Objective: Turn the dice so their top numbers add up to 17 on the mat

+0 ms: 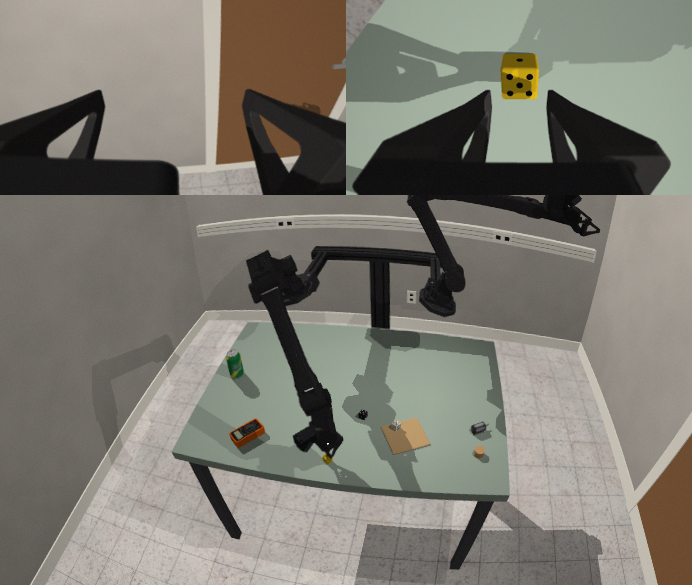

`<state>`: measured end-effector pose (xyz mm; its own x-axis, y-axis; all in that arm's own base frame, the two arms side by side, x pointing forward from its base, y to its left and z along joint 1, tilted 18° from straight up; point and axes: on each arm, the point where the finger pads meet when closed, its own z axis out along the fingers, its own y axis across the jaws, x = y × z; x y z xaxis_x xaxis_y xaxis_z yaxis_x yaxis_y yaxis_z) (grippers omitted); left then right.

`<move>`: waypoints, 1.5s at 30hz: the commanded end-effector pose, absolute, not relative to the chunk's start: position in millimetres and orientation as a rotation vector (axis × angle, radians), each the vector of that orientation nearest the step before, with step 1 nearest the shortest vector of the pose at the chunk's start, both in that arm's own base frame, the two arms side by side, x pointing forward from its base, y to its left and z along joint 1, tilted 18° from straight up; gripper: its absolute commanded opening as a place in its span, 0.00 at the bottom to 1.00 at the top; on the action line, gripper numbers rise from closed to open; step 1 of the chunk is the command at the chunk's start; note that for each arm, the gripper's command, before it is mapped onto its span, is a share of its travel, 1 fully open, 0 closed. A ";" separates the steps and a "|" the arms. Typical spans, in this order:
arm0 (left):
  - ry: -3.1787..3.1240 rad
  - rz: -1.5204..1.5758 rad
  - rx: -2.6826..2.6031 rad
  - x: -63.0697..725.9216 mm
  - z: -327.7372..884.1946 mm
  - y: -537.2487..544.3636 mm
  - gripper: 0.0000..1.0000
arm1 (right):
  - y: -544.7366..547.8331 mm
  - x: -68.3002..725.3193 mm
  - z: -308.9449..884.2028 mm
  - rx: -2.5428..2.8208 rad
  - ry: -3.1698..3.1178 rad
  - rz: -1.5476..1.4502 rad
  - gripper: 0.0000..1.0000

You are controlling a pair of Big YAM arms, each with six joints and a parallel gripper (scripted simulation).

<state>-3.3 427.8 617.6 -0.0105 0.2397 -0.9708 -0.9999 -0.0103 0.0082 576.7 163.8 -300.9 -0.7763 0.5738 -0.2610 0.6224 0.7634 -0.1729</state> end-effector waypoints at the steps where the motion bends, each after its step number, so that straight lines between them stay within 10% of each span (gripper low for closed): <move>1: 0.977 1.352 -0.996 -7.2 639.0 411.5 1.00 | 161.5 592.6 -300.7 0.948 2.751 -0.350 0.39; 45: 0.977 1.352 -0.996 -7.2 639.0 411.5 1.00 | 155.4 597.4 -326.0 0.943 2.744 -0.340 0.39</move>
<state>-3.3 427.8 617.6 -0.0105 0.2397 -0.9708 -0.9999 -0.0103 0.0082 579.8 154.8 -328.5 -0.7759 0.5746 -0.2606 0.6231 0.7627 -0.1734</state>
